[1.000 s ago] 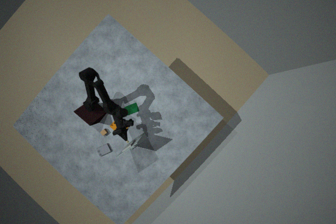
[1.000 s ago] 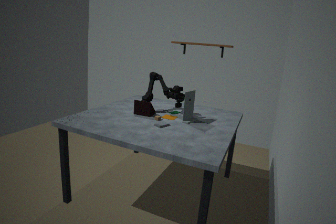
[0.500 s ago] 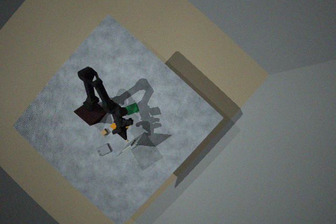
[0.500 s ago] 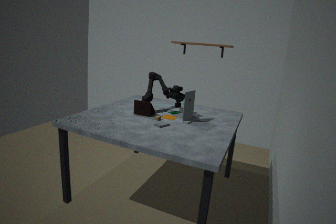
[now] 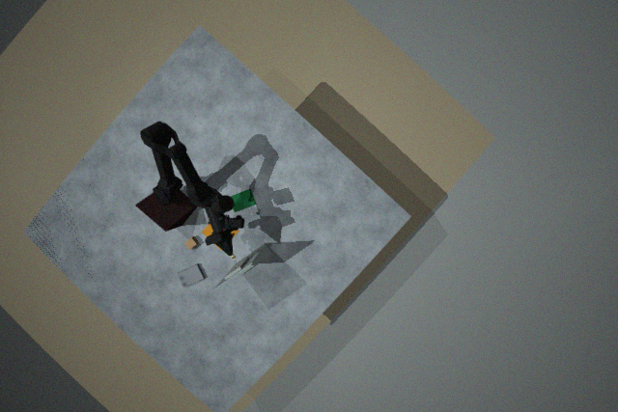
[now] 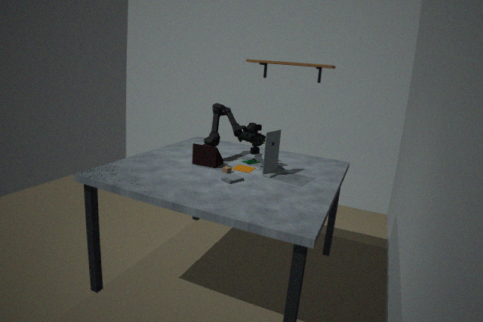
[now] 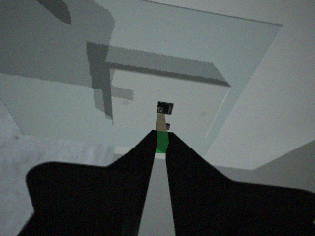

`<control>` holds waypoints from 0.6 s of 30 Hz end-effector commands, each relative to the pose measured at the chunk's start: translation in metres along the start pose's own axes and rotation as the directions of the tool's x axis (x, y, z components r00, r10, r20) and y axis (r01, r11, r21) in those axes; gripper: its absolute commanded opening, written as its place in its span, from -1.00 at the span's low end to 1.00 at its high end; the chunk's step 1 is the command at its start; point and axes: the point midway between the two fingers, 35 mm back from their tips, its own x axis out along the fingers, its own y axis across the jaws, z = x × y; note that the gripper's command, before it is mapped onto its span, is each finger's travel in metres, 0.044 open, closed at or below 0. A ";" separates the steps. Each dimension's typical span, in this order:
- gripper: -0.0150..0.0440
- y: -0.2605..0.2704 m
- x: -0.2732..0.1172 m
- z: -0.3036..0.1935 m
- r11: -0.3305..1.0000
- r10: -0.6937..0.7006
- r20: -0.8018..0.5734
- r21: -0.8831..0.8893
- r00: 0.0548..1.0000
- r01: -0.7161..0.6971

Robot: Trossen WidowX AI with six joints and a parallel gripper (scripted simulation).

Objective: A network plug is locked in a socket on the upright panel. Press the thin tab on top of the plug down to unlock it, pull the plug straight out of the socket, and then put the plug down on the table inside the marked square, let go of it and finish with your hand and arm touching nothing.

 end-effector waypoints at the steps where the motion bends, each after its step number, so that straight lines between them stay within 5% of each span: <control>1: -0.49 0.000 -0.002 -0.001 1.000 -0.003 -0.005 0.003 1.000 0.003; 18: -0.49 0.000 -0.009 -0.002 1.000 -0.002 -0.005 0.003 1.000 0.003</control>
